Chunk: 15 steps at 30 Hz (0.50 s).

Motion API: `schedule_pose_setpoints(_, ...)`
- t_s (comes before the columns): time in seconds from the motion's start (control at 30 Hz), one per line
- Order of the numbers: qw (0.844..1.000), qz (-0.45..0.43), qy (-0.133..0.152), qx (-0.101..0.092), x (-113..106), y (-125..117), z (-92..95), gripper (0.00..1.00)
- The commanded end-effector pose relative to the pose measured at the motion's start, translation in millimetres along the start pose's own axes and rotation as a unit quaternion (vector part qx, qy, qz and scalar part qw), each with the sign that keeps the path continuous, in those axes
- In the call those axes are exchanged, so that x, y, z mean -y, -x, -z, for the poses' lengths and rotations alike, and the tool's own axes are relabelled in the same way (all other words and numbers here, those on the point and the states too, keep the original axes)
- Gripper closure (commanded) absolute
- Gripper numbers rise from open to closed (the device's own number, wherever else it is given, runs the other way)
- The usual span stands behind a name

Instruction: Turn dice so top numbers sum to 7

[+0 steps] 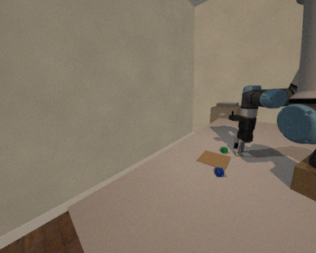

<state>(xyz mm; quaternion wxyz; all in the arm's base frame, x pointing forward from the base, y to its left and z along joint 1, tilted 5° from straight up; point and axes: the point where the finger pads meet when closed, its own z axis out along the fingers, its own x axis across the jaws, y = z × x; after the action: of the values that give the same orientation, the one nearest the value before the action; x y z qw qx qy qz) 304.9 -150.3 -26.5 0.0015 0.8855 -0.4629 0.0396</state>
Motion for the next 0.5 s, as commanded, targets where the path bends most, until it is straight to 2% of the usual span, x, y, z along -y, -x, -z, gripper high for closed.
schedule_pose_setpoints(0.0, 1.000, 0.000, 0.000, 0.000, 0, 0, -8.6, 0.13)
schedule_pose_setpoints(0.27, 1.000, 0.000, 0.000, 0.000, 0, 0, -24.2, 0.13)
schedule_pose_setpoints(0.47, 1.000, 0.000, 0.000, 0.000, 0, 0, -27.7, 0.13)
